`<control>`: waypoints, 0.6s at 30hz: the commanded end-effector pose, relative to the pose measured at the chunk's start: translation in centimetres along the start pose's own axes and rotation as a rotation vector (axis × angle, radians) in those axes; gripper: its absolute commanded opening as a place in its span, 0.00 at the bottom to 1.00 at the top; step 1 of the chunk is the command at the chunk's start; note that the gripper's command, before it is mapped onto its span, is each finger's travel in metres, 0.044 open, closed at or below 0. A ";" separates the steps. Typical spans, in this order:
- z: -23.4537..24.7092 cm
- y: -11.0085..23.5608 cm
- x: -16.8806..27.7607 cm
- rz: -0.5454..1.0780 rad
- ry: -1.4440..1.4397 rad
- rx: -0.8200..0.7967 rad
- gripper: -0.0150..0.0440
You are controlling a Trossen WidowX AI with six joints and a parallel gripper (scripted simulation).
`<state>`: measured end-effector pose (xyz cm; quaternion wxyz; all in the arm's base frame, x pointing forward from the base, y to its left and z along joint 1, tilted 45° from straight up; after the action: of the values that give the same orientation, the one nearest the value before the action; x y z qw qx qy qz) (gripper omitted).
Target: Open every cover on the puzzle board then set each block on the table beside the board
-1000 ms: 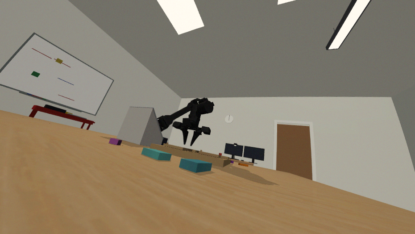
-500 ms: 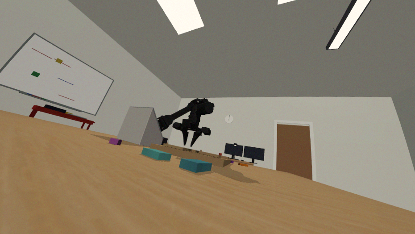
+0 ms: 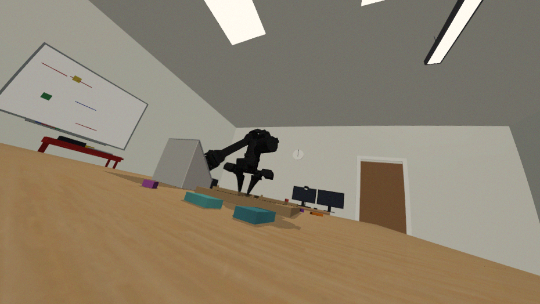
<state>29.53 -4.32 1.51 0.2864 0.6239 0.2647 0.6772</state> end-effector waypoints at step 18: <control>-0.1 -1.2 0.1 0.007 -0.009 0.002 0.50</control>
<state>29.56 -3.71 0.90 0.2864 0.6242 0.2644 0.6771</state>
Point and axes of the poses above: the point midway between the two fingers, 35 mm back from their tips, its own y axis back along the fingers, its own z axis across the jaws, x = y × z, the point moved 5 cm from there along y, back along the fingers, and after that the axes turned 8 degrees about -y, right-handed, at the moved point
